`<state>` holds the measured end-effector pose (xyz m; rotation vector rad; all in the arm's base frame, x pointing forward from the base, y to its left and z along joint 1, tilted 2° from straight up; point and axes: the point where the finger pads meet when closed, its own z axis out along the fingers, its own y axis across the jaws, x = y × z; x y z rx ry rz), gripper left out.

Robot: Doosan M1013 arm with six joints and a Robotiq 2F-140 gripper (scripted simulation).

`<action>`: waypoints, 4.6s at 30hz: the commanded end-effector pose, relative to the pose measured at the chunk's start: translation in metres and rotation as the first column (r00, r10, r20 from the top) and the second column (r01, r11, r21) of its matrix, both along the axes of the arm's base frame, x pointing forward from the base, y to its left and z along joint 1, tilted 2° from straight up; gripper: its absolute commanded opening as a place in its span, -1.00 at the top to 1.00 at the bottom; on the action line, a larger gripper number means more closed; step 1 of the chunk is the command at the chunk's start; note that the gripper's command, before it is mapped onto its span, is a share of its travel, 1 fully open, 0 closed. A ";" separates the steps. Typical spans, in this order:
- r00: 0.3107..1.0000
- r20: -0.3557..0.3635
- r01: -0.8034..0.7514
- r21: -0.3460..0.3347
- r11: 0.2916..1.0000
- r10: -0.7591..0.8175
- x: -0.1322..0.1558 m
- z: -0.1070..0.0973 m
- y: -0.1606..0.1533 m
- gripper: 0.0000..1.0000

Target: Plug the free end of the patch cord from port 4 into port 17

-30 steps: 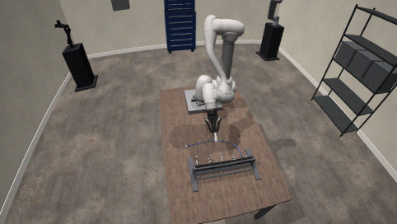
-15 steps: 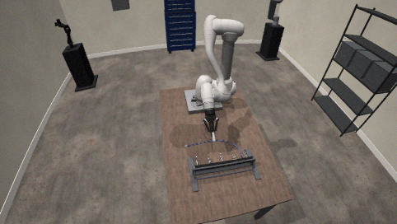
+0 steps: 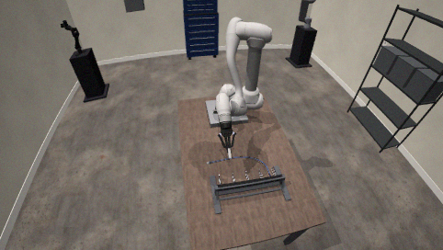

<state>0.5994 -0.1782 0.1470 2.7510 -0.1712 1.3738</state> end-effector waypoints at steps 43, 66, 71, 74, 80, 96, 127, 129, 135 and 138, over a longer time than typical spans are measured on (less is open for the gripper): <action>1.000 -0.004 -0.005 0.013 1.000 0.005 0.109 -0.084 -0.042 1.00; 1.000 -0.004 -0.005 0.013 1.000 0.005 0.109 -0.085 -0.042 1.00; 1.000 -0.004 -0.005 0.013 1.000 0.005 0.109 -0.085 -0.042 1.00; 1.000 -0.004 -0.005 0.013 1.000 0.005 0.109 -0.085 -0.042 1.00; 1.000 -0.004 -0.005 0.013 1.000 0.005 0.109 -0.085 -0.042 1.00; 1.000 -0.004 -0.005 0.013 1.000 0.005 0.102 -0.079 -0.042 1.00; 1.000 -0.005 -0.006 0.009 1.000 0.006 -0.001 0.000 -0.030 1.00; 1.000 -0.009 -0.007 -0.004 1.000 0.007 -0.001 0.000 -0.033 1.00; 0.998 -0.062 -0.024 -0.131 0.991 0.016 -0.001 -0.005 -0.062 1.00; 0.992 -0.126 -0.054 -0.240 0.969 0.024 -0.002 -0.010 -0.087 1.00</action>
